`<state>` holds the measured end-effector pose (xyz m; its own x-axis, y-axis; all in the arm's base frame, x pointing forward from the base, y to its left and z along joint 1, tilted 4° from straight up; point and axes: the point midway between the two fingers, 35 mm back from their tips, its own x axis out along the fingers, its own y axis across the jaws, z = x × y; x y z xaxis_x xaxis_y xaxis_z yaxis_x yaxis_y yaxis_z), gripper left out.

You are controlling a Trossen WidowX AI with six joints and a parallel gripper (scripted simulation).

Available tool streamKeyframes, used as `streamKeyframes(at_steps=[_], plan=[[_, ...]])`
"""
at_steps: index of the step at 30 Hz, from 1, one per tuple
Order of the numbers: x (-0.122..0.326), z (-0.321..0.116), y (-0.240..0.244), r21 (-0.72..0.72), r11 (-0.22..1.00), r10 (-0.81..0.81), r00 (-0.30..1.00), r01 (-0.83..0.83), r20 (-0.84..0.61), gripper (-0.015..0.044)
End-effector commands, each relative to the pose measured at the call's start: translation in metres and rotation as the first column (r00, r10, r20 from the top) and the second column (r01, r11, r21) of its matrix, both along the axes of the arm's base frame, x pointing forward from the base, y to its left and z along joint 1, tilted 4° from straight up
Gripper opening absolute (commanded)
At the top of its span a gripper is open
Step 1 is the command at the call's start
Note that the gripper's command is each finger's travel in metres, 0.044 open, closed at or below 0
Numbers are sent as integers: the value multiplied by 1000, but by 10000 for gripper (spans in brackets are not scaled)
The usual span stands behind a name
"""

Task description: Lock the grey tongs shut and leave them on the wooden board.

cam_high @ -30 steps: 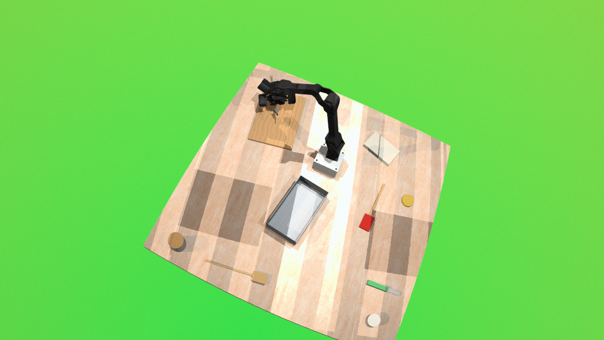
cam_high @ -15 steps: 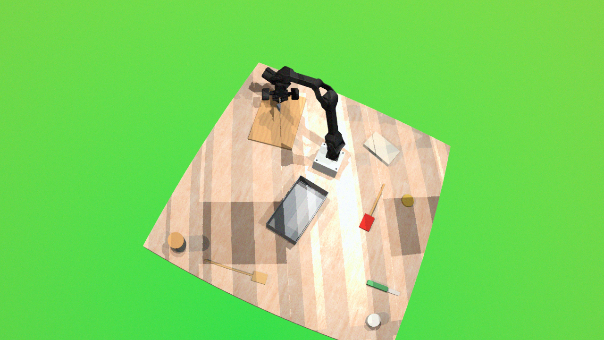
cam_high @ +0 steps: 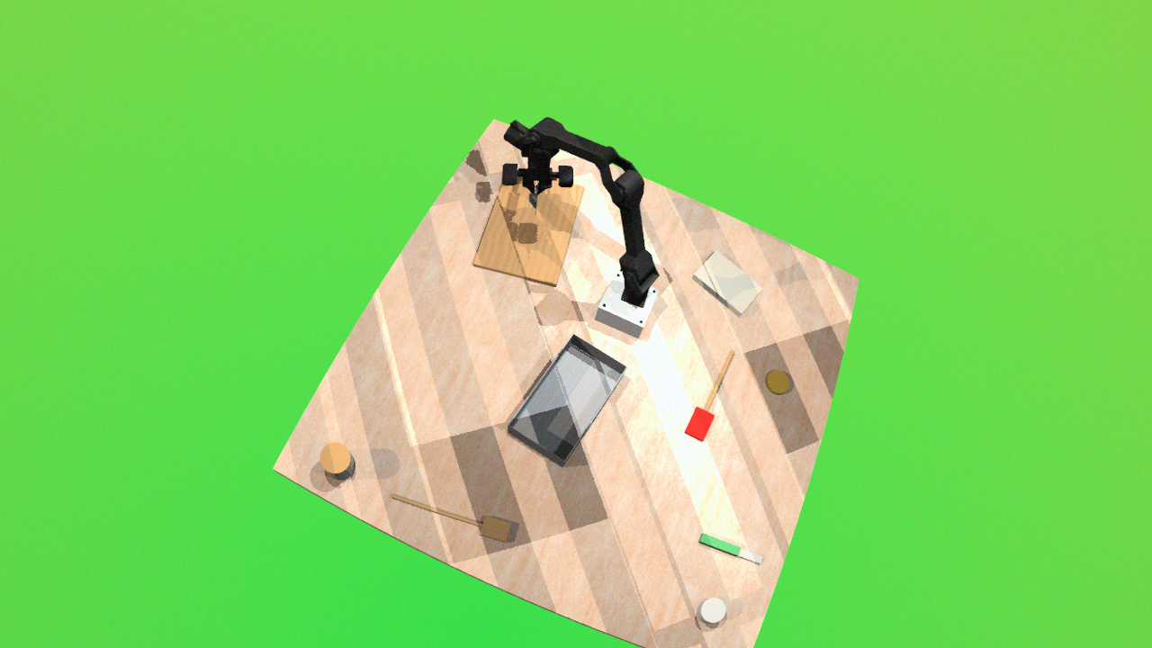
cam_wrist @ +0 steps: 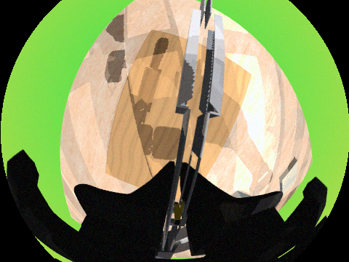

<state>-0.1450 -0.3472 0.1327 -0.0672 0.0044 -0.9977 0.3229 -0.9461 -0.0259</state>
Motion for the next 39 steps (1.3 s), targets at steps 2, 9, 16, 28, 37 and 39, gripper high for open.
streamKeyframes(at_steps=[2,9,16,28,37,39], plan=[[-1,0,-2,-8,1000,-5,1000,5,1,-150],[-2,-11,-4,-9,1000,-5,1000,5,1,-150],[-3,-22,-5,-9,1000,-5,1000,5,1,-150],[-5,-42,-7,-9,1000,-5,1000,5,0,-150],[-6,-57,-7,-8,1000,-4,1000,4,0,-150],[-6,-60,-7,-8,1000,-4,1000,4,0,-150]])
